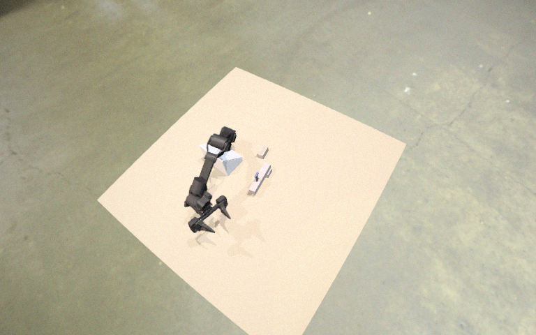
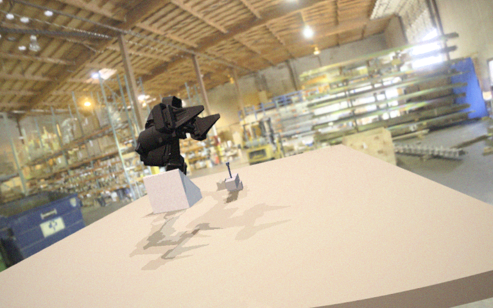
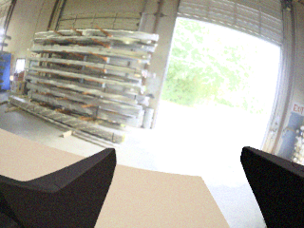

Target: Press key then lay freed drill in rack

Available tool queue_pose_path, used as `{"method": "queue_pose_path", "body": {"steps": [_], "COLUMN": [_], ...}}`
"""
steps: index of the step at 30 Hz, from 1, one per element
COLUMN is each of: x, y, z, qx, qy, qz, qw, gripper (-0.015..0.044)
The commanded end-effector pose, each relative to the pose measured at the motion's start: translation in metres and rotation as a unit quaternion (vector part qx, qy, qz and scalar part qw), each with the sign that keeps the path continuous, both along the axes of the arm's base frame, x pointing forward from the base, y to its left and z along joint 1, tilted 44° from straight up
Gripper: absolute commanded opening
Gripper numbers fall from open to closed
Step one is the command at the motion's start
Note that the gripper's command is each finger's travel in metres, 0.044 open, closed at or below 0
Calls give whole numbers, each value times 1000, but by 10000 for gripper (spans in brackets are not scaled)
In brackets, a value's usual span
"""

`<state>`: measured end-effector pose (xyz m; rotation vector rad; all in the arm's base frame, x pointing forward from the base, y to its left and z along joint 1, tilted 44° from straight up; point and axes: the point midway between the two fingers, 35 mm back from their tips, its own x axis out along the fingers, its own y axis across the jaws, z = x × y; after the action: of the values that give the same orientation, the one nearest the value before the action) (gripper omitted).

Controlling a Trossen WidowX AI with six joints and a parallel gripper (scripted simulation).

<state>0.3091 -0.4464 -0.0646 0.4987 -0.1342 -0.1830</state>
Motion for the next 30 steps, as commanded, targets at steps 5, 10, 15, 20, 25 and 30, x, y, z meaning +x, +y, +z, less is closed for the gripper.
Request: {"method": "queue_pose_path", "body": {"steps": [5,10,15,20,25,30], "x": [0,4,33,56,69,71], "y": [0,-1,-2,13,43,87], "z": [0,0,-2,-5,-6,-1], "qx": [0,4,28,47,60,66], "qy": [0,9,81,166,255,342], "qz": [0,0,5,27,68,129], "qw": [1000,1000,996,985,963,928], "gripper": [269,137,6,0,0,0]}}
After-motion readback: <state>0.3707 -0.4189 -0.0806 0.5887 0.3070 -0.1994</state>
